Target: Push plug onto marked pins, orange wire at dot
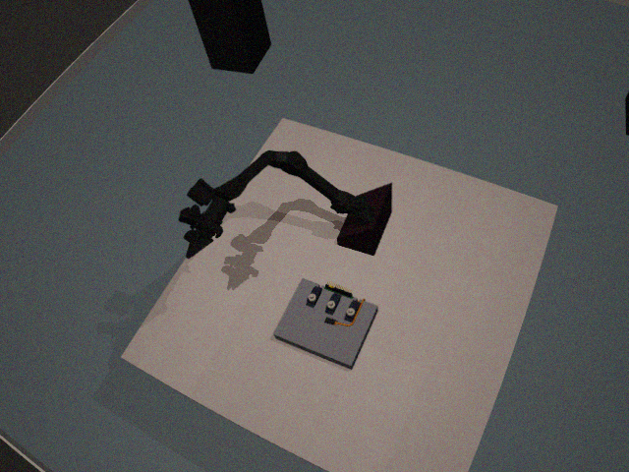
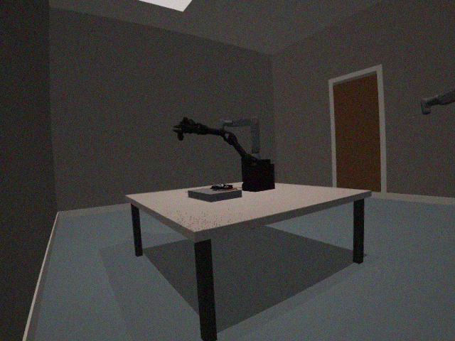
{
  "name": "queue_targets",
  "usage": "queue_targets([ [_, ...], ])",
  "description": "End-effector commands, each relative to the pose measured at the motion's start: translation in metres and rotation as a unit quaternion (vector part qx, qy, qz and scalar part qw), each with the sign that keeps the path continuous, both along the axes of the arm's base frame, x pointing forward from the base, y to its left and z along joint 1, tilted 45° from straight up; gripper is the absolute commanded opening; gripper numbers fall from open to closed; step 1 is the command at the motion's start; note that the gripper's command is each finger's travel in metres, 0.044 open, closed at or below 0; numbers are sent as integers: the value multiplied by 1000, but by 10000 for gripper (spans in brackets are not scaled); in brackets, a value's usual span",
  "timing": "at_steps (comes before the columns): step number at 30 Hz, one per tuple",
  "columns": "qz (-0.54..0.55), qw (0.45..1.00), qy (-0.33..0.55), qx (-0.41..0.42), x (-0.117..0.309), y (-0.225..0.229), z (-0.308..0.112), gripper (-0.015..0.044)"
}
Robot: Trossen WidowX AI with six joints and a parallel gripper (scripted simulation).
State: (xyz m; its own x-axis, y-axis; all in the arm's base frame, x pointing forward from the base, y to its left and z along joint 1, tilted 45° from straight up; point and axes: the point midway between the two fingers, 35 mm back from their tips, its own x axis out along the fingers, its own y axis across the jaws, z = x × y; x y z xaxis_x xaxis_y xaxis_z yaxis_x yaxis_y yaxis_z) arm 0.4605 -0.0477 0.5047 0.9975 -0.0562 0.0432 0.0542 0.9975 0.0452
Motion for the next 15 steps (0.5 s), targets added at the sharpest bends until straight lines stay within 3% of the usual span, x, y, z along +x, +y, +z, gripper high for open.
queue_targets([
  [1,0,1000,-3,-4,-9,4,-4,115],
  [15,6,1000,-3,-8,-38,16,-31,115],
])
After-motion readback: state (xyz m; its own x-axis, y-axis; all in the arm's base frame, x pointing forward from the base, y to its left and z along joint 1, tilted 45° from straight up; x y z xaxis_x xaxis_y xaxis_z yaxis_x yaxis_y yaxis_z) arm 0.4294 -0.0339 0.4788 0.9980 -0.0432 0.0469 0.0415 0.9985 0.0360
